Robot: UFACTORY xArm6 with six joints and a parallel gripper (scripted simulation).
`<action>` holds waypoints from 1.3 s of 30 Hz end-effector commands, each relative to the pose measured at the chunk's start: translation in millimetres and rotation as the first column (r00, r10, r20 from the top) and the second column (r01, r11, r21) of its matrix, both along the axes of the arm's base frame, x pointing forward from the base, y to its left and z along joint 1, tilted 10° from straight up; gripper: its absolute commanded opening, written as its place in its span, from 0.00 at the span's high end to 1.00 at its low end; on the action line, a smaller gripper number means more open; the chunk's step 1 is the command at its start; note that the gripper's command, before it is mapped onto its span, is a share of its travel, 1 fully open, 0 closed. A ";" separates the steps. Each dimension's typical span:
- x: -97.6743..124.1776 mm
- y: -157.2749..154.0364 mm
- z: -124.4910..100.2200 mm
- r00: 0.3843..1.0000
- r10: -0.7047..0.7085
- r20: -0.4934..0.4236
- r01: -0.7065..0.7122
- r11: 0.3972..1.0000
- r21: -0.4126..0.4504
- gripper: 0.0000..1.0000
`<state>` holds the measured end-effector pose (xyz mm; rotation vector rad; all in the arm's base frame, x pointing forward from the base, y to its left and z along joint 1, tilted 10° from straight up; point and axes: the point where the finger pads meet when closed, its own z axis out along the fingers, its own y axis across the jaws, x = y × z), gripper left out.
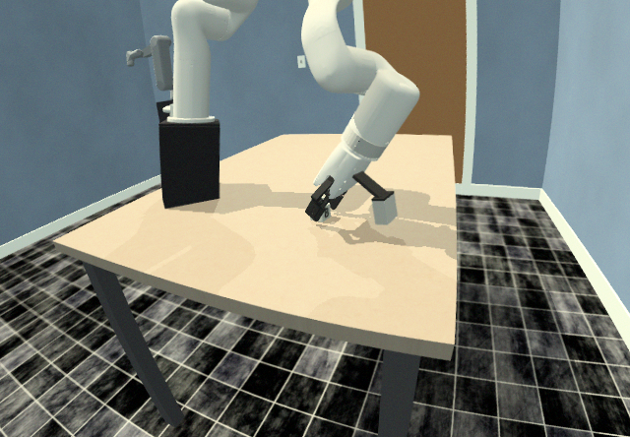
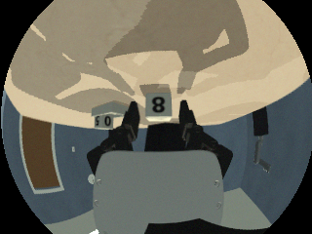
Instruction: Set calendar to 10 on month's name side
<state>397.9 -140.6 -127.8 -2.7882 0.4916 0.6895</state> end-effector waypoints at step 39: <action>-4.5 -4.4 41.7 1.000 0.000 0.003 0.000 1.000 -0.001 0.29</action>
